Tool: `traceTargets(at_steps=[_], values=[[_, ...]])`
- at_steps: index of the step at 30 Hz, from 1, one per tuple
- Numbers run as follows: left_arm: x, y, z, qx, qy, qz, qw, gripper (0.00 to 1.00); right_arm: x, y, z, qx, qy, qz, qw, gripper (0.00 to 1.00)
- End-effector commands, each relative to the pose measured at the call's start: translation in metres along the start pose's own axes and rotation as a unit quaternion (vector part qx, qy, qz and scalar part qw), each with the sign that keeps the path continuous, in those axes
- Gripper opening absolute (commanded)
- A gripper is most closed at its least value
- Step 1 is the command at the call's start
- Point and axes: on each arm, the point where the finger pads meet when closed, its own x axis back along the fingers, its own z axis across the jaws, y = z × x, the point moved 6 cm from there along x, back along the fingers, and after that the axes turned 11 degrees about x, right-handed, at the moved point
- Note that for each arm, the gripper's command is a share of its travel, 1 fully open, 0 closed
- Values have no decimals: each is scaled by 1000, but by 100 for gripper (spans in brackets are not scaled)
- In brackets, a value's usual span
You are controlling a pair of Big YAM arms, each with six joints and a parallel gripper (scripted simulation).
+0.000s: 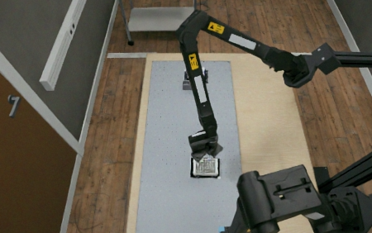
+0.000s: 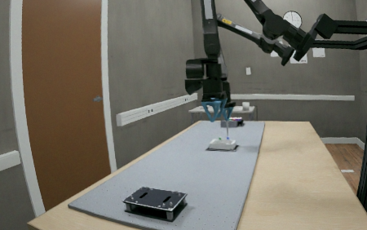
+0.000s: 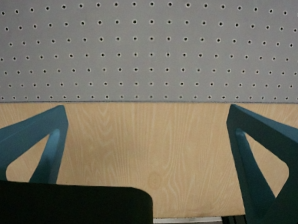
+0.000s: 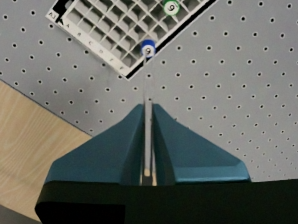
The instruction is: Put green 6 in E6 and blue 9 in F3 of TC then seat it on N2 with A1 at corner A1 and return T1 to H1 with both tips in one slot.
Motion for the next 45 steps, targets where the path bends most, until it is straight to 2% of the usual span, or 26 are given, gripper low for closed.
traceTargets(at_steps=[1, 17, 23, 26, 34, 36, 45], values=[[0, 0, 0, -2, -1, -1, 1000, 100, -13, -15, 8, 9, 6, 17, 1000, 7], [0, 0, 0, -2, -1, -1, 1000, 100, -10, -19, 10, 10, 9, 22, 1000, 7], [0, 0, 0, -2, -1, -1, 1000, 100, 0, -12, 18, 13, 13, 15, 1000, 7], [0, 0, 0, -2, -1, -1, 1000, 100, 12, -4, 10, 6, 7, 2, 1000, 7], [0, 0, 0, -2, -1, -1, 1000, 100, 16, -4, 7, 4, 5, 2, 1000, 7], [0, 0, 0, -2, -1, -1, 1000, 100, 9, -12, -6, -38, -2, 2, 999, 7], [0, 0, 0, -2, -1, -1, 1000, 100, 8, -25, -16, -156, 1, 1, 988, 7]])
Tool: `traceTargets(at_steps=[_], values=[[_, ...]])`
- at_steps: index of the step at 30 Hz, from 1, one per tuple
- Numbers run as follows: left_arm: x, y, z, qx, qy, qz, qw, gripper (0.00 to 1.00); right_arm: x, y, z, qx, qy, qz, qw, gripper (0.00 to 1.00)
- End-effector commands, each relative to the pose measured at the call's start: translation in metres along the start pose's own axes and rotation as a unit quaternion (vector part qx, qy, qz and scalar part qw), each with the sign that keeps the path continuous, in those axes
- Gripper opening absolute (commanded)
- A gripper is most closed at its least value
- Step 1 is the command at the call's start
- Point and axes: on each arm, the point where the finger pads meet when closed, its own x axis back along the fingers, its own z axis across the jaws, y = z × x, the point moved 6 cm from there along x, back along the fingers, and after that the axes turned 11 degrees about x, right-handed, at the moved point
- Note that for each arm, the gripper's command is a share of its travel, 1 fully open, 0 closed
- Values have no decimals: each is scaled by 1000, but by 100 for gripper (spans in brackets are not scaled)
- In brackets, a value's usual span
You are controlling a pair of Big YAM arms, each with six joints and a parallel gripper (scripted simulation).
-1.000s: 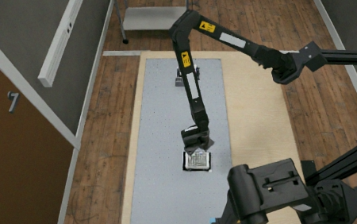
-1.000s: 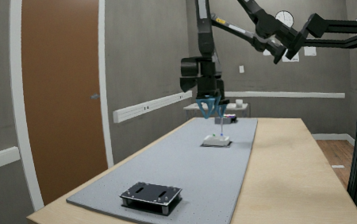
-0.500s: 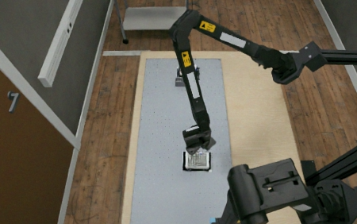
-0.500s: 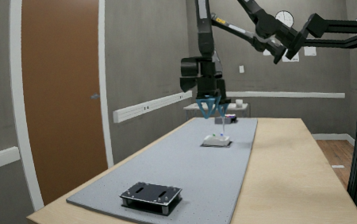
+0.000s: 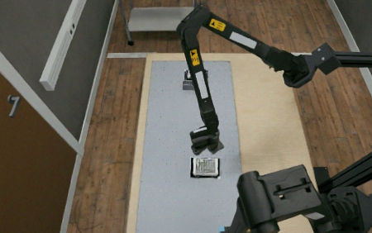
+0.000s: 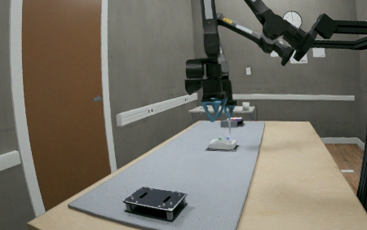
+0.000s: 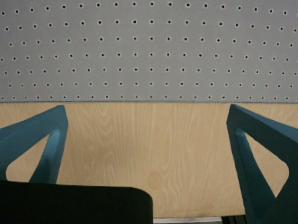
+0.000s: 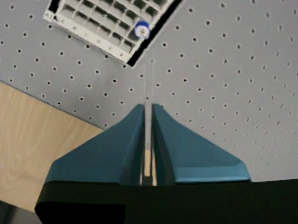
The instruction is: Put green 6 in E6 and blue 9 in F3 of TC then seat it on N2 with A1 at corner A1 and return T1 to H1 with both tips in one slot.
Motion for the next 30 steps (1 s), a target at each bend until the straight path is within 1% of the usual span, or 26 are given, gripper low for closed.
traceTargets(at_steps=[1, 4, 6, 11, 16, 21, 30], values=[[0, 0, 0, -2, -1, -1, 1000, 100, 2, -6, -16, -80, -6, -2, 997, 7], [0, 0, 0, -2, -1, -1, 1000, 100, 2, -9, -20, -119, -5, -3, 993, 7], [0, 0, 0, -2, -1, -1, 1000, 100, 2, -9, -20, -119, -5, -3, 993, 7], [0, 0, 0, -2, -1, -1, 1000, 100, 2, -15, -27, -184, -2, -3, 983, 7], [0, 0, 0, -2, -1, -1, 1000, 100, 1, -20, -34, -249, 1, -5, 968, 7], [0, 0, 0, -2, -1, -1, 1000, 100, 1, -26, -40, -313, 4, -7, 950, 7], [0, 0, 0, -2, -1, -1, 1000, 100, 1, -32, -50, -314, 9, -10, 949, 7]])
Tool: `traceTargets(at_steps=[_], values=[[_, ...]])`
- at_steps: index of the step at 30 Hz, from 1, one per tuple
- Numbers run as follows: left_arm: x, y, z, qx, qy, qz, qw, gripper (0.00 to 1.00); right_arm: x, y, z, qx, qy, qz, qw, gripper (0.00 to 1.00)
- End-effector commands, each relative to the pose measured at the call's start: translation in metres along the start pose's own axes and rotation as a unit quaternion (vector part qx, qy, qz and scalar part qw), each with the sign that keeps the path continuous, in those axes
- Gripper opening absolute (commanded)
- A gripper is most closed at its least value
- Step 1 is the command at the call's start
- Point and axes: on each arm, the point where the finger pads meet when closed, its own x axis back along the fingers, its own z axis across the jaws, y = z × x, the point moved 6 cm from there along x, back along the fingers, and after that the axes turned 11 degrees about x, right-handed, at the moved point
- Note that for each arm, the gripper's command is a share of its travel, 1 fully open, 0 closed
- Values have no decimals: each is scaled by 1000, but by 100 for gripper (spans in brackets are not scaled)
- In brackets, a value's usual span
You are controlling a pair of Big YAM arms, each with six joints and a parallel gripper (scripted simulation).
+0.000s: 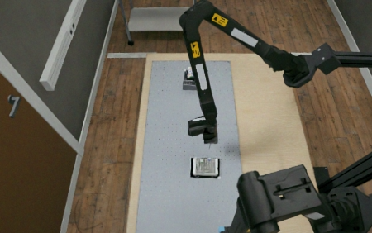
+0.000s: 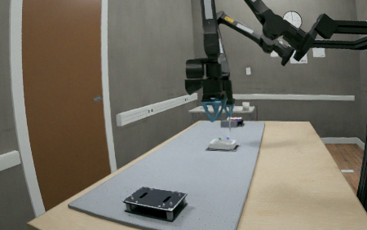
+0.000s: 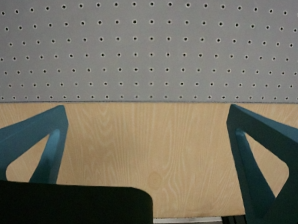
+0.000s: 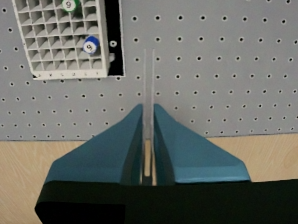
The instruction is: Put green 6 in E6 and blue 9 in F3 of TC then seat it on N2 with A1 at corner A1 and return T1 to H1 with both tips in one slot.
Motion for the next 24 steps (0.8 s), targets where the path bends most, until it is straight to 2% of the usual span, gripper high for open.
traceTargets(at_steps=[1, 24], values=[[0, 0, 0, -2, -1, -1, 1000, 100, 4, 2, -16, -17, -4, -6, 1000, 7], [0, 0, 0, -2, -1, -1, 1000, 100, 5, -1, -52, -8, 3, -7, 1000, 7]])
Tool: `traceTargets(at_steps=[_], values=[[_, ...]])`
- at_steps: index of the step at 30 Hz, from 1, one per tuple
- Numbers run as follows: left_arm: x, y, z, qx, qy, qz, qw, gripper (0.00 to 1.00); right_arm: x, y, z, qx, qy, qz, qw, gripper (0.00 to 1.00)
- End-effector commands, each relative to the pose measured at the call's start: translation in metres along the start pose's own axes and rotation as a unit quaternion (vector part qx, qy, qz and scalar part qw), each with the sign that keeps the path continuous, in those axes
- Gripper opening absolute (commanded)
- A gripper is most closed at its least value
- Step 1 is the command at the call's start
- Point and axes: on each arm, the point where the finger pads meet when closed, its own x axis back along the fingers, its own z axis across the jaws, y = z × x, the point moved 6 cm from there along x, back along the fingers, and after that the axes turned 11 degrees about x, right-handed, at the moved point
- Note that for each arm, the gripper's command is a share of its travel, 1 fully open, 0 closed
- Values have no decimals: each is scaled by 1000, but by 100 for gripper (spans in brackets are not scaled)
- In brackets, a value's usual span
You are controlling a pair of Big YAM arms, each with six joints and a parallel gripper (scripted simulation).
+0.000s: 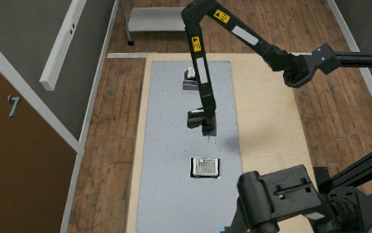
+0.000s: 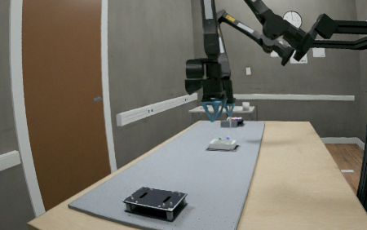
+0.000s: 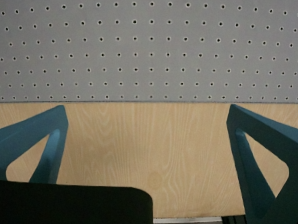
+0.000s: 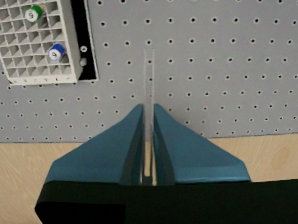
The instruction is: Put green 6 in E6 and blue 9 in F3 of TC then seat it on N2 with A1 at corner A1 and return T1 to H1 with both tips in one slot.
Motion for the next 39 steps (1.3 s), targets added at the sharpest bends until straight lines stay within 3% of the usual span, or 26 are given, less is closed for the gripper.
traceTargets(at_steps=[1, 39], values=[[0, 0, 0, -2, -1, -1, 1000, 100, 5, 2, -14, 2, -4, -8, 1000, 7], [0, 0, 0, -2, -1, -1, 1000, 100, 7, -2, -67, 5, -1, -2, 1000, 7]])
